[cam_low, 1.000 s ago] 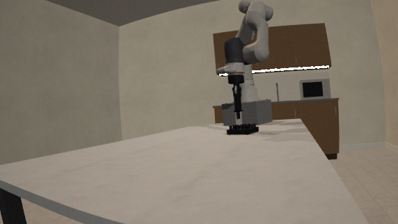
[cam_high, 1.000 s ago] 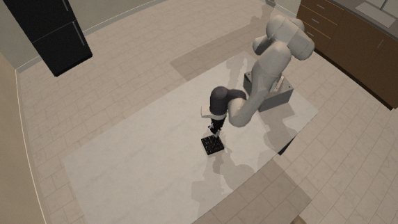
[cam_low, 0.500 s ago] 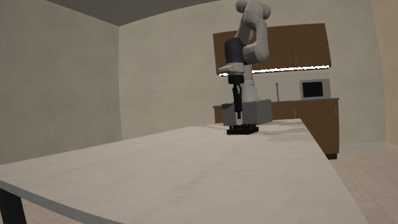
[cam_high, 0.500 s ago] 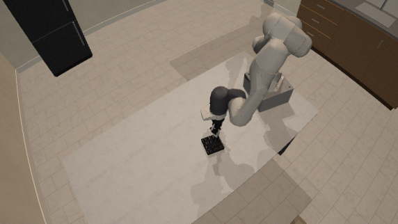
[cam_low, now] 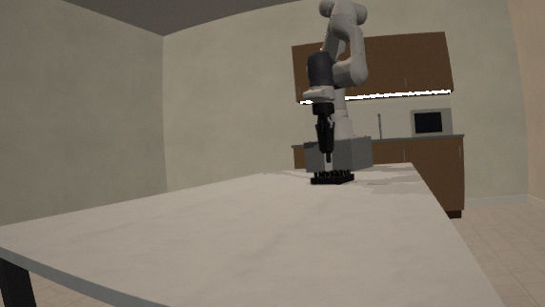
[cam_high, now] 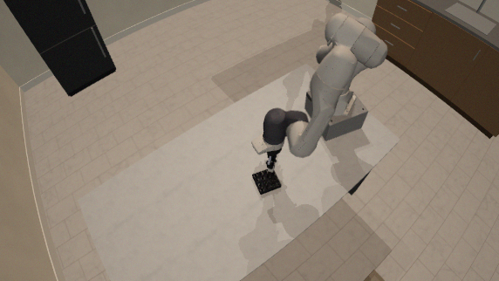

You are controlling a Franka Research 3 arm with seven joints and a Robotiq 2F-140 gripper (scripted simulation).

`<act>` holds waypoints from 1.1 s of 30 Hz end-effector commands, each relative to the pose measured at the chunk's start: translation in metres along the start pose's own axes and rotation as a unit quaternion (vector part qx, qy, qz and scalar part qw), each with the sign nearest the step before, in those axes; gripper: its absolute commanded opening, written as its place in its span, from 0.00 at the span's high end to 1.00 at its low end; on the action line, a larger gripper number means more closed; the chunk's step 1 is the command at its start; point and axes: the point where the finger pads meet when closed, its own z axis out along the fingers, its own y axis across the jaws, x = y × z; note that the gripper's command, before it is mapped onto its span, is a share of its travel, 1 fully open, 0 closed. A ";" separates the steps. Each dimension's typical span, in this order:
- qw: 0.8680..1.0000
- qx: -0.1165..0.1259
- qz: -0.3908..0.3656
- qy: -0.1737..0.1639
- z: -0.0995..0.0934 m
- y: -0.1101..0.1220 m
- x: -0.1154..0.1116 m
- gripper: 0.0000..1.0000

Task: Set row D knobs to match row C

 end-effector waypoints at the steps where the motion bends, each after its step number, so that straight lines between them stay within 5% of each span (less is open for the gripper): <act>1: 0.998 0.006 -0.069 0.001 0.000 0.000 0.000 0.95; 17: 0.982 0.006 -0.191 0.002 0.000 0.000 0.000 0.95; 33: 0.948 0.006 -0.317 0.002 0.000 0.000 0.000 0.95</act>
